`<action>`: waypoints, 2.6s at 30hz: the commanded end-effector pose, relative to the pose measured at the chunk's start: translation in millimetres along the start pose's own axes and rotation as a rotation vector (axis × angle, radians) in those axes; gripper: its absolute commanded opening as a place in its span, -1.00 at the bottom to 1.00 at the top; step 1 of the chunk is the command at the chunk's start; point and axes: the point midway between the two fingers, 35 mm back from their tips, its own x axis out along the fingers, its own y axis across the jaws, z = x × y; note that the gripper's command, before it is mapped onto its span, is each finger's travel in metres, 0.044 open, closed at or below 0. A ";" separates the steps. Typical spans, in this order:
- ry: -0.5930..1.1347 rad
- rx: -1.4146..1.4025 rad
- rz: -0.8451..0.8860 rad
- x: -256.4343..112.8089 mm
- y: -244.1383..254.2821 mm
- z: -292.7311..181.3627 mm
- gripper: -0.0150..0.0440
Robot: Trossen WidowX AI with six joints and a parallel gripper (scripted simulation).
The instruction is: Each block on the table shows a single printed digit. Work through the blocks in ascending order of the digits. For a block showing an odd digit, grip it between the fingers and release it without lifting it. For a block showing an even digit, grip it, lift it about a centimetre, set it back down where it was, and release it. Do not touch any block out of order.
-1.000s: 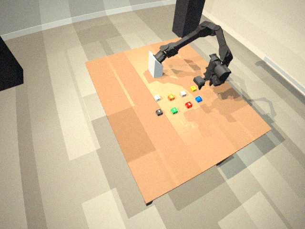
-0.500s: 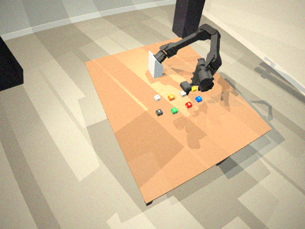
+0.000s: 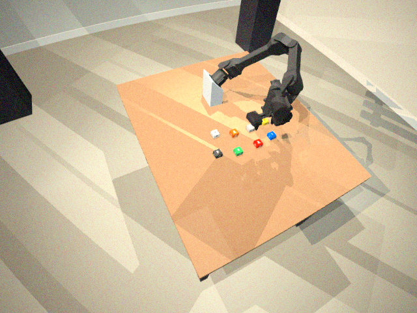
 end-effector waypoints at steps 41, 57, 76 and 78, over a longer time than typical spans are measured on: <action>-0.001 -0.008 -0.008 -1.0 -190.3 -32.9 0.86; -0.001 -0.008 -0.008 -1.0 -190.3 -32.9 0.86; -0.011 -0.046 -0.009 -12.1 -70.1 -25.5 0.86; -0.010 -0.039 -0.013 -12.2 -42.5 -28.8 0.86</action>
